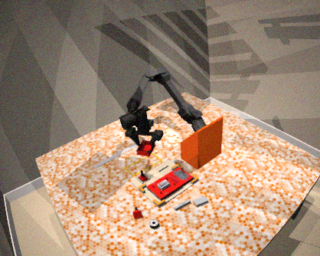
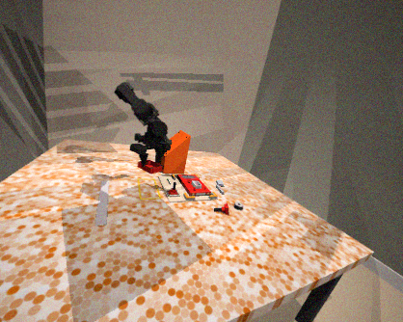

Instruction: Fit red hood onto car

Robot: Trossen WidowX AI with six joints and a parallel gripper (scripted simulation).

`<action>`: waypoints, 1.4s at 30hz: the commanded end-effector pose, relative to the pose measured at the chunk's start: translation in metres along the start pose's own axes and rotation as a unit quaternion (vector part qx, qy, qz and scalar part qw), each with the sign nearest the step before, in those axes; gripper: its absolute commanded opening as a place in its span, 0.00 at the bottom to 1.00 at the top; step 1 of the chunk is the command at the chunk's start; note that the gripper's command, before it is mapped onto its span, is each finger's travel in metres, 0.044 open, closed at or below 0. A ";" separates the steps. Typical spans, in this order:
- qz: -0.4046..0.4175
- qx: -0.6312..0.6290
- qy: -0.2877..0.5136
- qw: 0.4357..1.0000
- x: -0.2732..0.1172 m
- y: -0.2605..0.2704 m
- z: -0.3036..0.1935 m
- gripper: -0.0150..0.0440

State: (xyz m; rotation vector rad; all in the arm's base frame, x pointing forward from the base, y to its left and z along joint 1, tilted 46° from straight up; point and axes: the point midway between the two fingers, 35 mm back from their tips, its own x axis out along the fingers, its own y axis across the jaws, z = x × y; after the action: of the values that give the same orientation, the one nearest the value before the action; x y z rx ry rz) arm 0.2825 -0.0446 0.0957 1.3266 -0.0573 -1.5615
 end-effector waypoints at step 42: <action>-0.004 0.289 0.002 0.957 0.052 0.004 -0.006 0.25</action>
State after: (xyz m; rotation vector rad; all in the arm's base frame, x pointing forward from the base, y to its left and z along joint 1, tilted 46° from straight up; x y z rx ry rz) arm 0.2982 -0.0720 0.0700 1.7790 -0.5449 -1.6037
